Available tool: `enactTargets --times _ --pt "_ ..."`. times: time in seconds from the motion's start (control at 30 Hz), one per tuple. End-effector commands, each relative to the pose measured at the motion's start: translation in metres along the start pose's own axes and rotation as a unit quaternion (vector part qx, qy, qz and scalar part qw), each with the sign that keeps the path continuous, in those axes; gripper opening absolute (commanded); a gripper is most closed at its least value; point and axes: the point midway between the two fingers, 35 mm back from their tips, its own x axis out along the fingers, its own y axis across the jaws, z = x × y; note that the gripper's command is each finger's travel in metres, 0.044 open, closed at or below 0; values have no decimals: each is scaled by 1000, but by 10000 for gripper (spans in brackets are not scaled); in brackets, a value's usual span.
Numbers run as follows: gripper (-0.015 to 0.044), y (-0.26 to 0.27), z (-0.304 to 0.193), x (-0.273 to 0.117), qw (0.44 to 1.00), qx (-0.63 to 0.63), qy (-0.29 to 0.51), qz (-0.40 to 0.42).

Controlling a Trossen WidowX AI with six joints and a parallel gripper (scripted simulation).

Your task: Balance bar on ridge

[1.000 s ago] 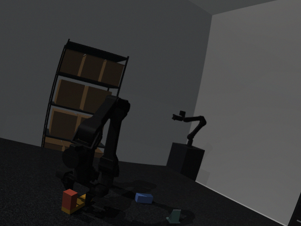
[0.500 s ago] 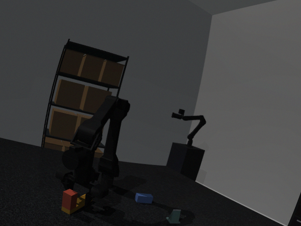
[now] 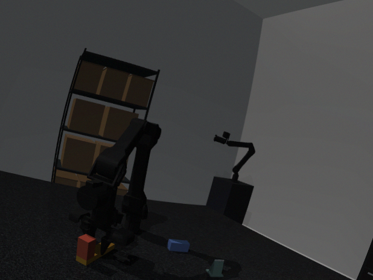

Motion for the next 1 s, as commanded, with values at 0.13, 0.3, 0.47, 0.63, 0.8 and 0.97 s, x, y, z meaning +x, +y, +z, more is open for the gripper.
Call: enactTargets --times 0.13,0.3,0.47,0.63,0.8,0.97 --pt "0 0 -3 -16 1000 0 1 -1" --pt "0 0 -4 -28 1000 0 1 -1" --pt "0 0 -5 -41 1000 -1 1 -1" --pt "0 0 -5 -54 1000 -1 1 -1" --pt "0 0 -5 -67 1000 -1 1 -2" --pt "0 0 -4 -80 1000 -1 1 -2"
